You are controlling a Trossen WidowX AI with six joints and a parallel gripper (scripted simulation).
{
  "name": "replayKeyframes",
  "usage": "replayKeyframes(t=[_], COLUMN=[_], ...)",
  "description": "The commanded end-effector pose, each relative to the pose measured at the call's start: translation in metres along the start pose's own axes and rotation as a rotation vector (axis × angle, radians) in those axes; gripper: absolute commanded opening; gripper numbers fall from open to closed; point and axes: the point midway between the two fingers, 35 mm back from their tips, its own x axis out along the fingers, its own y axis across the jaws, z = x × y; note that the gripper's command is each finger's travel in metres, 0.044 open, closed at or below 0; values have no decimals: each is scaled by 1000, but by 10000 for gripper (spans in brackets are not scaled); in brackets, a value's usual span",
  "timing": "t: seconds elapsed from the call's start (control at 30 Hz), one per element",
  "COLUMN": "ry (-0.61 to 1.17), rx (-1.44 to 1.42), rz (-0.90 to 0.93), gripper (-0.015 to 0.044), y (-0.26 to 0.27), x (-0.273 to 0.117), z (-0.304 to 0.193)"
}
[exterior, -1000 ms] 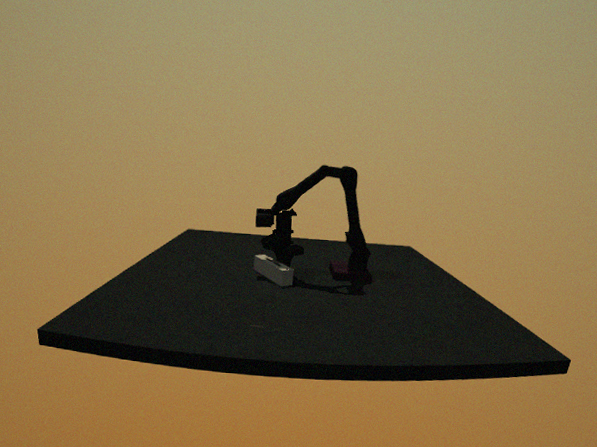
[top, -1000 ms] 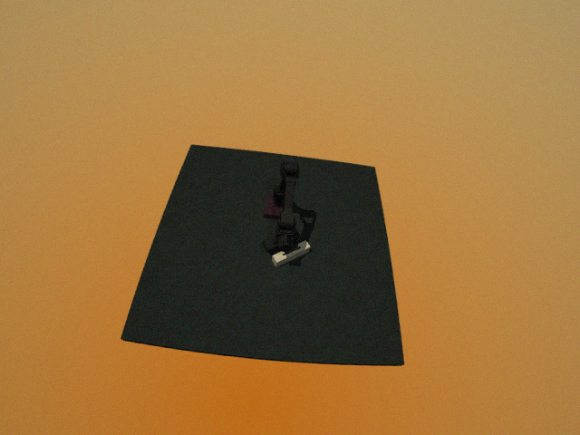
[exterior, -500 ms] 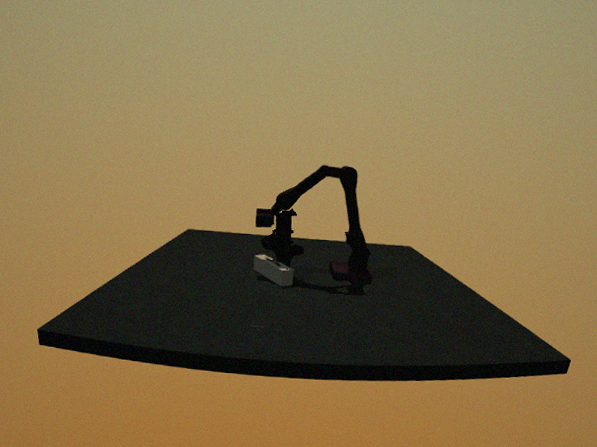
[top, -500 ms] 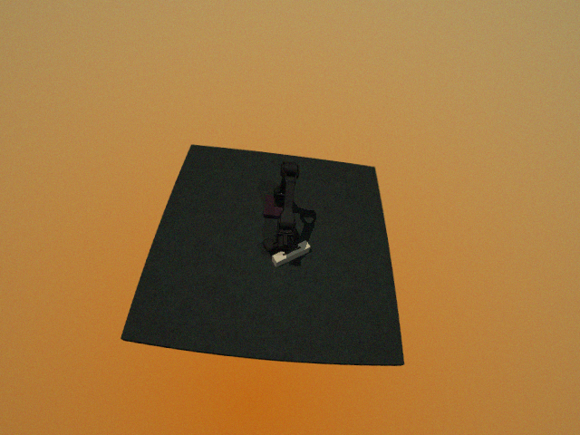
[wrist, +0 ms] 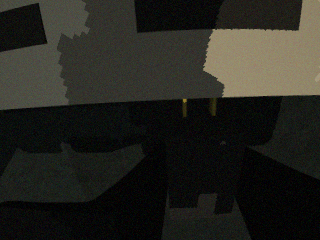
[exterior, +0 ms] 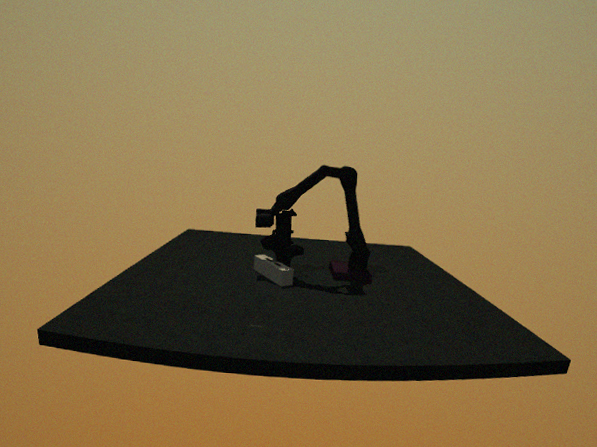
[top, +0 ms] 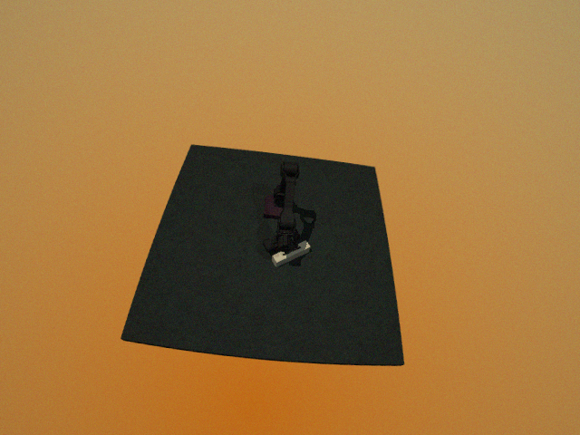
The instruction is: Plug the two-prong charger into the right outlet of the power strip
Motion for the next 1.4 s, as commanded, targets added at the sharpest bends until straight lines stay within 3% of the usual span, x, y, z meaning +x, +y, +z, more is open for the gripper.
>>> replayKeyframes(t=[0.0, 1.37], ry=[-3, -4], rx=[7, 7], rz=[3, 3], gripper=[0, 0], y=[0, 0], x=[-1, -2], z=[1, 7])
